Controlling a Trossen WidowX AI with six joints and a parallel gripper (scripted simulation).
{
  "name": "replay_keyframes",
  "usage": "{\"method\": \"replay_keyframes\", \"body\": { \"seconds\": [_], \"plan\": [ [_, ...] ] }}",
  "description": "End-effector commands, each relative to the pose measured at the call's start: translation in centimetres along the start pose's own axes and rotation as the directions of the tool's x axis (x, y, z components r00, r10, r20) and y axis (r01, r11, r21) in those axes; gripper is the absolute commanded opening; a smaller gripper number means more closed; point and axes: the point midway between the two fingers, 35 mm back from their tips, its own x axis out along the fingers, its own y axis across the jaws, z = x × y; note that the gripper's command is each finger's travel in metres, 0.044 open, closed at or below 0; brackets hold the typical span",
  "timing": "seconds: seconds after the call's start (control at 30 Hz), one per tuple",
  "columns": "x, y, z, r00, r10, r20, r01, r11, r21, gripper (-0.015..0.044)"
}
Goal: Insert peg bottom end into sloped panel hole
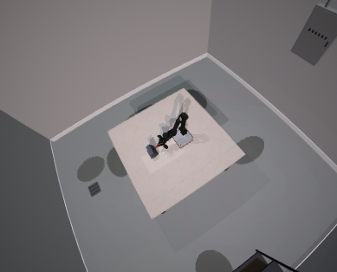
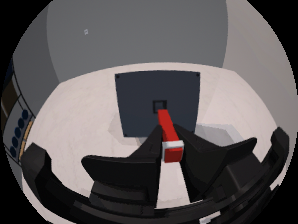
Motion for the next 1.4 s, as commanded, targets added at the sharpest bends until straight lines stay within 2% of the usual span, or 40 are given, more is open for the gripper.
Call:
{"method": "replay_keyframes", "body": {
  "seconds": [0.0,1.37],
  "plan": [
    [0.61,0.08,0.25,1.000,0.005,0.010,-0.005,1.000,0.005,0.0000],
    [1.16,0.12,0.49,1.000,-0.001,0.001,0.001,1.000,0.001,0.0000]
  ]
}}
